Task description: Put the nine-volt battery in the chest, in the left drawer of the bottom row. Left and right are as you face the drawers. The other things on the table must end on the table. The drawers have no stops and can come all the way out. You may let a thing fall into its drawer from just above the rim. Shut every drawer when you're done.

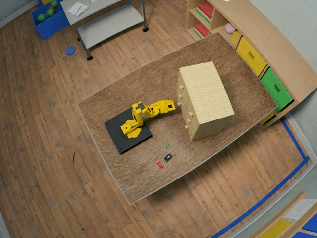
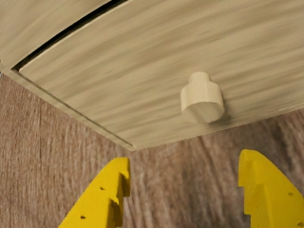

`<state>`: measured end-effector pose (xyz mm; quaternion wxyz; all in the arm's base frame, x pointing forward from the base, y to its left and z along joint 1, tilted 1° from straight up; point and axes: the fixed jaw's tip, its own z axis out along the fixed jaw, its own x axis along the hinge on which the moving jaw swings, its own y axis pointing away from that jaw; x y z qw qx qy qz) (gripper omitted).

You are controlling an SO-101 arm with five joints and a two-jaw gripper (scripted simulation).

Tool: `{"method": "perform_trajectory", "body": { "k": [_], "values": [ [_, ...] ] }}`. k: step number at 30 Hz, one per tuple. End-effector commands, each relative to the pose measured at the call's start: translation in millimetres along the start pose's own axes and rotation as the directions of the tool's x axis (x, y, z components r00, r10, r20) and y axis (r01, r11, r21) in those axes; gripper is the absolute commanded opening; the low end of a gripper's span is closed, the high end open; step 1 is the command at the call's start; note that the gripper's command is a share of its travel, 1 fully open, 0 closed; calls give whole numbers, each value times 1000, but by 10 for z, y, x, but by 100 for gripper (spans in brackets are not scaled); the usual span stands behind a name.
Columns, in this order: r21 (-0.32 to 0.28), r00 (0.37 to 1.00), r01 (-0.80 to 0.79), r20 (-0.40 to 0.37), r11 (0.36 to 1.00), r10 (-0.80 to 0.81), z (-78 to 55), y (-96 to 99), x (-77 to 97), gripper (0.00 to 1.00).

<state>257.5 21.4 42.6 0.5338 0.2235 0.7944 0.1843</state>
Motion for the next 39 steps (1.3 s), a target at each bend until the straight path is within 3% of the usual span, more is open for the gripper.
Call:
{"method": "perform_trajectory", "body": {
  "k": [1,12,17,29,34,39],
  "values": [
    [3,1000,-12,7,1000,12,14,-11,-16,21],
    [3,1000,-12,7,1000,12,14,-11,-16,21],
    [11,1000,-16,14,1000,16,172,-46,-23,21],
    [11,1000,-16,14,1000,16,172,-46,-23,21],
    [20,1000,-20,20,1000,19,327,-97,-13,21],
    [20,1000,-20,20,1000,19,327,-97,-13,21]
  ]
}}
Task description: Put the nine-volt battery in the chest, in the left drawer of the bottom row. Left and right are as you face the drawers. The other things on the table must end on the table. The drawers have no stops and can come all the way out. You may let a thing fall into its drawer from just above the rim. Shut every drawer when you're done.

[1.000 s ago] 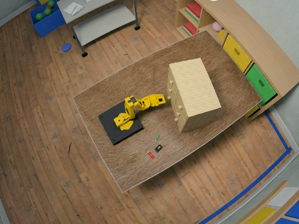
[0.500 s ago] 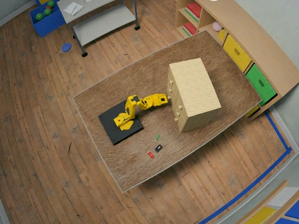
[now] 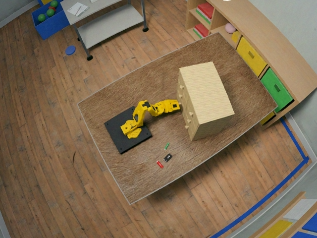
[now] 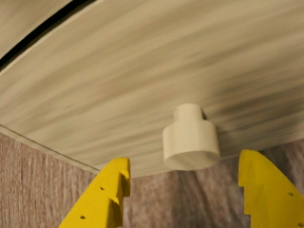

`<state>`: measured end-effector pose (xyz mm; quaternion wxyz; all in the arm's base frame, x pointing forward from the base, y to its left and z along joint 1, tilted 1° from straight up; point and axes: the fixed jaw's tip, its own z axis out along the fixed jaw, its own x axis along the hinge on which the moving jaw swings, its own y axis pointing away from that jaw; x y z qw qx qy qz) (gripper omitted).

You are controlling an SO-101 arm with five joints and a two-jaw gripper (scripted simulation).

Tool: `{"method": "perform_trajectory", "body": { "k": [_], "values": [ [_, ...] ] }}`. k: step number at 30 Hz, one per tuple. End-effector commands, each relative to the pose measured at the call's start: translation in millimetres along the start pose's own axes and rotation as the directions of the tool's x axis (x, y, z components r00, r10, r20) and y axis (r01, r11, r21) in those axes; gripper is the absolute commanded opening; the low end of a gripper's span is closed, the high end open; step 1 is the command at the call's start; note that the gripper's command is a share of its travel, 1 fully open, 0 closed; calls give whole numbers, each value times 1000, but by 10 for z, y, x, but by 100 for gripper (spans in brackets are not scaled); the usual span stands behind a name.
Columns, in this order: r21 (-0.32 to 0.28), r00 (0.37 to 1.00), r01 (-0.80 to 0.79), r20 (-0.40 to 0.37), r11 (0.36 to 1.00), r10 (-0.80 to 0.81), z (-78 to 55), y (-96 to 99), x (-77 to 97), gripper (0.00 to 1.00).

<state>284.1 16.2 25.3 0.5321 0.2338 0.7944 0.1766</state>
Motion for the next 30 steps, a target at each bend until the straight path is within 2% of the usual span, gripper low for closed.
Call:
{"method": "perform_trajectory", "body": {
  "k": [1,7,9,30],
  "values": [
    [-4,1000,-11,16,1000,11,20,-2,-30,21],
    [-4,1000,-11,16,1000,11,20,-2,-30,21],
    [0,1000,-12,18,1000,12,81,-25,-21,21],
    [1,1000,-13,20,1000,13,86,-32,-24,21]
  ]
}}
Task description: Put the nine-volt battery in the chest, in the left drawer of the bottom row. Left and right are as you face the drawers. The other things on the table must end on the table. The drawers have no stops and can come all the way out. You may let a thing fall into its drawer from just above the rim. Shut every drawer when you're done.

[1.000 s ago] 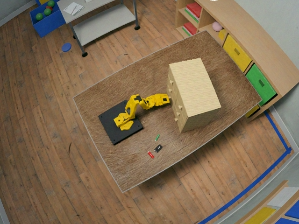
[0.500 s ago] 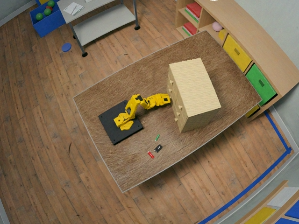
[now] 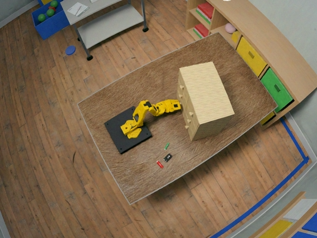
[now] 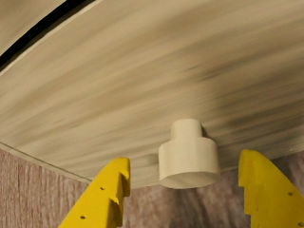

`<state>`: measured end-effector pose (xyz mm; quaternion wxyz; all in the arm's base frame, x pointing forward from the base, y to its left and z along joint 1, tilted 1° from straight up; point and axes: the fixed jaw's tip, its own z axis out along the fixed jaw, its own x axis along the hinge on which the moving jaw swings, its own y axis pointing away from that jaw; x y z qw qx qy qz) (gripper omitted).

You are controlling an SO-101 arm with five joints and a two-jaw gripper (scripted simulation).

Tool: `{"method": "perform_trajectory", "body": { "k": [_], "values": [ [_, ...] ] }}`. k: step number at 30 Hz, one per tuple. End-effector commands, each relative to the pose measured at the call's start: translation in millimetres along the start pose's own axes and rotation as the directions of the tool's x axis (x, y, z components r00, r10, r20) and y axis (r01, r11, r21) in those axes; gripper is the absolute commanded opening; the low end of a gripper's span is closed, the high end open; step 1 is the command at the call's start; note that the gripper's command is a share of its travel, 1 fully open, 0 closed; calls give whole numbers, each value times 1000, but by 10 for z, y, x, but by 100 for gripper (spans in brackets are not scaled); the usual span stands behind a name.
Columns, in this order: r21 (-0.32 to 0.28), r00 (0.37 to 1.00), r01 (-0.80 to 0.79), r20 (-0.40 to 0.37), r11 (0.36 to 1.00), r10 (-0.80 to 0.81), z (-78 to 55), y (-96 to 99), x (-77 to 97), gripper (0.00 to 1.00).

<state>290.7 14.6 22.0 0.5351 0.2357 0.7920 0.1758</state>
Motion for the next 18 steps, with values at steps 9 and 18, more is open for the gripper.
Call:
{"method": "perform_trajectory", "body": {
  "k": [9,18],
  "values": [
    [3,1000,-12,13,1000,12,21,-23,-22,21],
    [4,1000,-12,13,1000,12,22,-25,-23,21]
  ]
}}
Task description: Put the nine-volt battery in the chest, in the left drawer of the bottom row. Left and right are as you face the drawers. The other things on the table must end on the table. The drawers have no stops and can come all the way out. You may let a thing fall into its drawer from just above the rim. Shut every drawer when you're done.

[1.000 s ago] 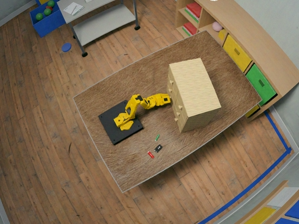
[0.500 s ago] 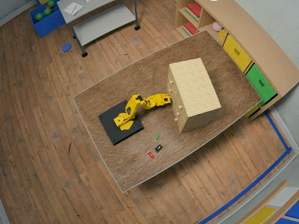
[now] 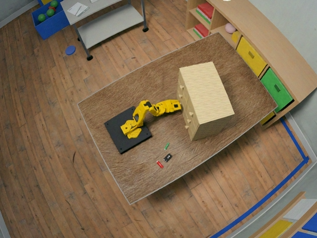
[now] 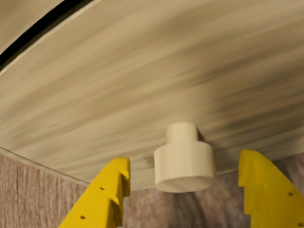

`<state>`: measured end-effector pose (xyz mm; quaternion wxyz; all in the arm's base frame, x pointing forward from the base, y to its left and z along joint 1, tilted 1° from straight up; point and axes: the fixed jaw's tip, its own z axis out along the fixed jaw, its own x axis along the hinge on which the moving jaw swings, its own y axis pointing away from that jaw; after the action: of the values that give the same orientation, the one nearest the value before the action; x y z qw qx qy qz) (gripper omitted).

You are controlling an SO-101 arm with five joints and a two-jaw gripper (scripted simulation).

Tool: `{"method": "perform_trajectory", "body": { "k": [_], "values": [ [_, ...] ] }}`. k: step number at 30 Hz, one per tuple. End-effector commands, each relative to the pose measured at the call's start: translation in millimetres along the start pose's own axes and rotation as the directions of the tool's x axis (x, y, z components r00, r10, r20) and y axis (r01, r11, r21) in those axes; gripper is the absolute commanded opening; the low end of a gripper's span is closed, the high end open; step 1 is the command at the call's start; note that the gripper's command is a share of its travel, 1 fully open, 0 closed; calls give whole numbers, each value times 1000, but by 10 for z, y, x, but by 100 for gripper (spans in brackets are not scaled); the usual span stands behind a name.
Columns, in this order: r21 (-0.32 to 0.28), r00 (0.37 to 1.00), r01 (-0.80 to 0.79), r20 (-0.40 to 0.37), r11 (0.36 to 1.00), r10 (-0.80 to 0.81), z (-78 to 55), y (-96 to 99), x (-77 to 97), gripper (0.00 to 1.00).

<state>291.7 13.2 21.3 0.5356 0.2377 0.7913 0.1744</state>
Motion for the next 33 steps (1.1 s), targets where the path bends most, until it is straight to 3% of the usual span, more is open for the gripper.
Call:
{"method": "perform_trajectory", "body": {
  "k": [1,10,33],
  "values": [
    [0,1000,-11,11,1000,11,11,-11,-17,21],
    [0,1000,-11,11,1000,11,11,-11,-17,21],
    [0,1000,-11,11,1000,11,11,-11,-17,6]
  ]
}}
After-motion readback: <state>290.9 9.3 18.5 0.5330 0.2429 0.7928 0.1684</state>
